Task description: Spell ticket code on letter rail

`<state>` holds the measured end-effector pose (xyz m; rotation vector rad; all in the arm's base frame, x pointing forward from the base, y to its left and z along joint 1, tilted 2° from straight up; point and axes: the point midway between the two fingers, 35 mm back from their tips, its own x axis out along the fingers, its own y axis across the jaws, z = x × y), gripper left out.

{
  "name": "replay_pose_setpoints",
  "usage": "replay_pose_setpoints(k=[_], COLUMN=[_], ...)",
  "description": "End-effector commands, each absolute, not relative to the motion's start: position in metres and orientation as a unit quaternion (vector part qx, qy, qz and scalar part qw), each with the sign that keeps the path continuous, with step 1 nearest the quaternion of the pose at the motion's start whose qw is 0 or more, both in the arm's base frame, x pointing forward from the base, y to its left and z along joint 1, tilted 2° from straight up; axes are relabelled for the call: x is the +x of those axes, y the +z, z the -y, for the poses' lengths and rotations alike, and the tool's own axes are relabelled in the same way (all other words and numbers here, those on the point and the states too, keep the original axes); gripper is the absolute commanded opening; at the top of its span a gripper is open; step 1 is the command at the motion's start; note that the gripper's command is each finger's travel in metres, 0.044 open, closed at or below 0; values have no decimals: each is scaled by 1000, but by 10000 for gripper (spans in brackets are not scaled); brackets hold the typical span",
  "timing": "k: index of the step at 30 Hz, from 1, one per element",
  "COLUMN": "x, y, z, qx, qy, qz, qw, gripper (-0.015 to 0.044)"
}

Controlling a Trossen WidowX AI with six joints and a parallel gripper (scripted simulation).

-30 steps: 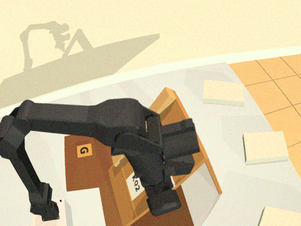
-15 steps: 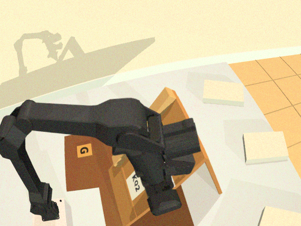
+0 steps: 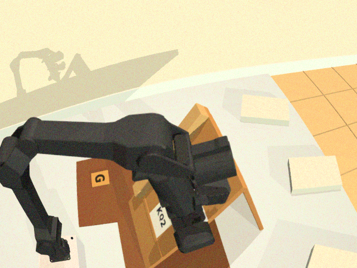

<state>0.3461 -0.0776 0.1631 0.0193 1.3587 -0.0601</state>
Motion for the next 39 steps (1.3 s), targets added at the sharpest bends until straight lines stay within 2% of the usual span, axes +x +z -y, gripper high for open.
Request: replay_pose_setpoints(k=[1, 39], x=[345, 333], y=[162, 174], z=[76, 71], qx=[9, 9], qy=[-29, -29], qz=[-629, -630], qw=[777, 776], gripper=[0, 0])
